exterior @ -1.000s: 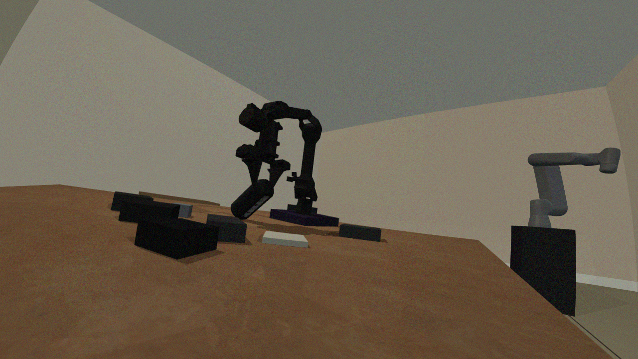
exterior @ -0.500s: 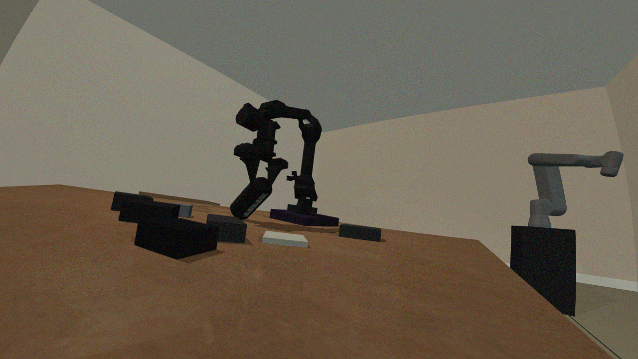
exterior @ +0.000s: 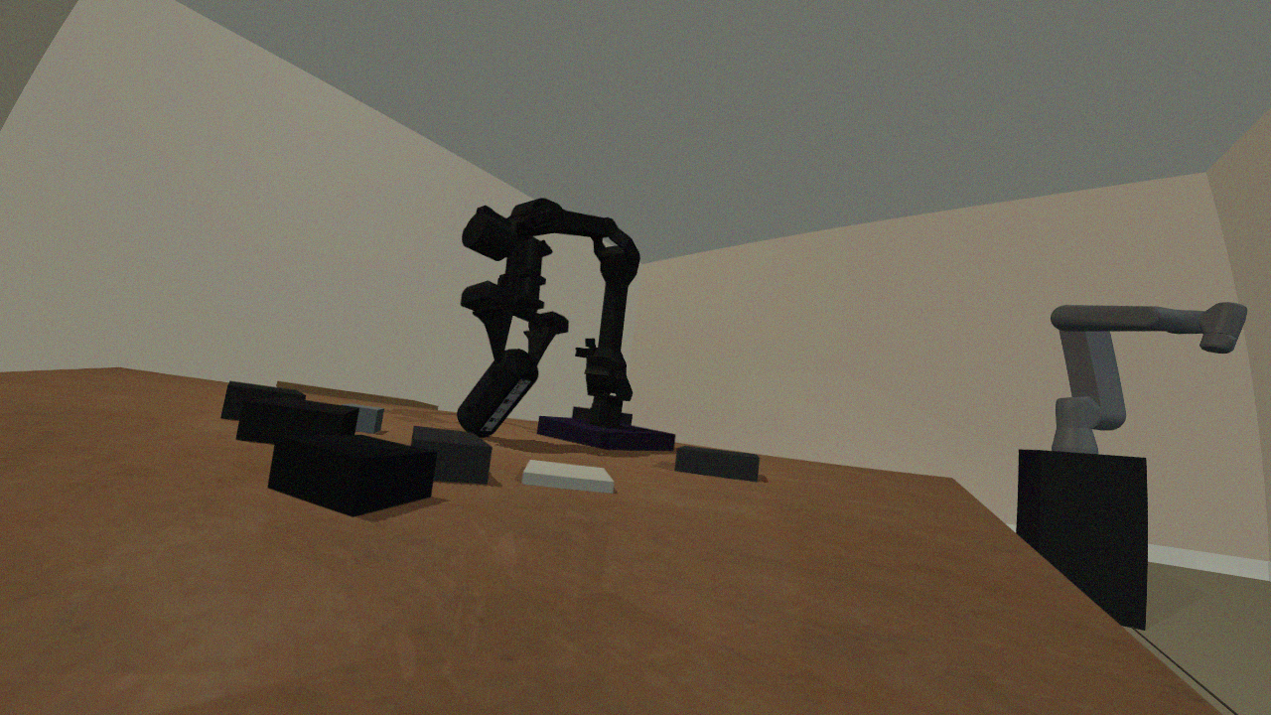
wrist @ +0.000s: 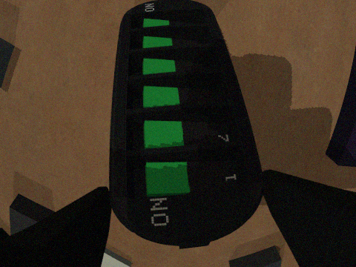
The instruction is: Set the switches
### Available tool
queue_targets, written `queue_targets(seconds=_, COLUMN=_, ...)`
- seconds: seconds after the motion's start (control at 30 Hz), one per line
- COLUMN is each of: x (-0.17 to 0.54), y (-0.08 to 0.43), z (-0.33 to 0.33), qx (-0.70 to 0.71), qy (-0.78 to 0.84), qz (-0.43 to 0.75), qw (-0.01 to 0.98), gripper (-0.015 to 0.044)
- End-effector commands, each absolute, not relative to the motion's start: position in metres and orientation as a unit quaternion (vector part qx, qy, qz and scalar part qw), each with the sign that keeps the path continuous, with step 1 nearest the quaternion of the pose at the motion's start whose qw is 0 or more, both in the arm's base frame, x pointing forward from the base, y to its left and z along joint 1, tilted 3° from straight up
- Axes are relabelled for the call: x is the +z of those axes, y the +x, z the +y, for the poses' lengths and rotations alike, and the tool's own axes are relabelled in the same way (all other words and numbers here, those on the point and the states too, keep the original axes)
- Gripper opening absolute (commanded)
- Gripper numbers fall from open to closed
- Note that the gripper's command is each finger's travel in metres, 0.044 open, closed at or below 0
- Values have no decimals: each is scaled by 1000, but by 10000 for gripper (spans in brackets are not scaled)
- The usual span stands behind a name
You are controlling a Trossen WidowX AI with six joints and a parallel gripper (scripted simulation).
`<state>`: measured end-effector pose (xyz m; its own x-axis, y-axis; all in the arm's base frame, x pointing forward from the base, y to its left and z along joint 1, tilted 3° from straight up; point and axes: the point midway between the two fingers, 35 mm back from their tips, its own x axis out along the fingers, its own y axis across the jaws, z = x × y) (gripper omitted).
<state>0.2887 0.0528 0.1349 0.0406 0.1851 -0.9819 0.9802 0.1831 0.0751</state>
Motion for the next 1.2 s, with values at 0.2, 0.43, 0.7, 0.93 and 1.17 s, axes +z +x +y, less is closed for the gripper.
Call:
queue_targets(seconds=0.2, x=138, y=291, z=42, qx=-386, qy=511, qz=575, qw=509, gripper=336)
queue_targets(seconds=0.43, x=139, y=292, z=36, qx=-383, qy=514, qz=579, qw=505, gripper=336)
queue_targets(seconds=0.7, x=141, y=293, z=29, qx=-378, qy=517, qz=583, qw=500, gripper=336)
queue_targets(seconds=0.93, x=142, y=294, z=23, qx=-375, qy=519, qz=586, qw=496, gripper=336)
queue_targets(seconds=1.17, x=143, y=295, z=18, qx=-371, qy=522, qz=590, qw=492, gripper=336)
